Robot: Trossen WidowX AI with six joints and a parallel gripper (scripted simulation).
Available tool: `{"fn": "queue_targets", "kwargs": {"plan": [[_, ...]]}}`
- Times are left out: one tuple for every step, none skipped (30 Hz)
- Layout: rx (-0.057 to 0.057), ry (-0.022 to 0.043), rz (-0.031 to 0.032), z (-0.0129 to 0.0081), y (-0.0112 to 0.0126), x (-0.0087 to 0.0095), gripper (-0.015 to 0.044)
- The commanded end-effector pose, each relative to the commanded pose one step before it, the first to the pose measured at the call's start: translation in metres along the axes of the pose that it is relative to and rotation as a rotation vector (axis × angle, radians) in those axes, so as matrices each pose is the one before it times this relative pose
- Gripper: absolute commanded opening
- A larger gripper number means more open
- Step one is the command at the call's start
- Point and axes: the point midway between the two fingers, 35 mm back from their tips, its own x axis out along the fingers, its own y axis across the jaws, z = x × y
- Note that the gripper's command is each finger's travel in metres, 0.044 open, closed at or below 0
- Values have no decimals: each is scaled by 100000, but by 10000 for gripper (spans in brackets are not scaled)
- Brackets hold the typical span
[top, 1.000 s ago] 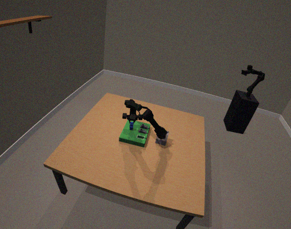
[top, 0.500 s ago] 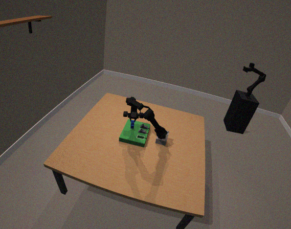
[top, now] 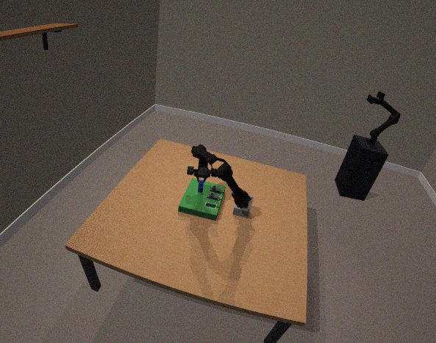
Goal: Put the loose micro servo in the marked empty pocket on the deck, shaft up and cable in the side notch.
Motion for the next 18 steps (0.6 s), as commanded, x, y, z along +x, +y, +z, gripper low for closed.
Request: {"fn": "queue_targets", "kwargs": {"plan": [[-865,982,-440,193,335,-248,0],[4,-16,-2,263,-69,1,0],[5,-22,-2,352,-92,1,0],[6,-28,-3,442,-115,2,0],[7,-33,-4,524,-135,2,0],[8,-36,-4,565,-145,3,0],[8,-36,-4,574,-147,2,0],[7,-35,-5,575,-147,2,0],[7,-35,-5,575,-147,2,0],[7,-34,-5,576,-147,2,0],[5,-43,-6,577,-139,3,0],[6,-34,-6,575,-147,2,0],[6,-33,-6,574,-146,1,0],[4,-42,-7,577,-138,3,0],[3,-42,-7,576,-139,2,0],[3,-41,-8,576,-140,2,0],[2,-41,-8,577,-142,1,0],[6,-12,-6,568,-162,-2,0]]}}
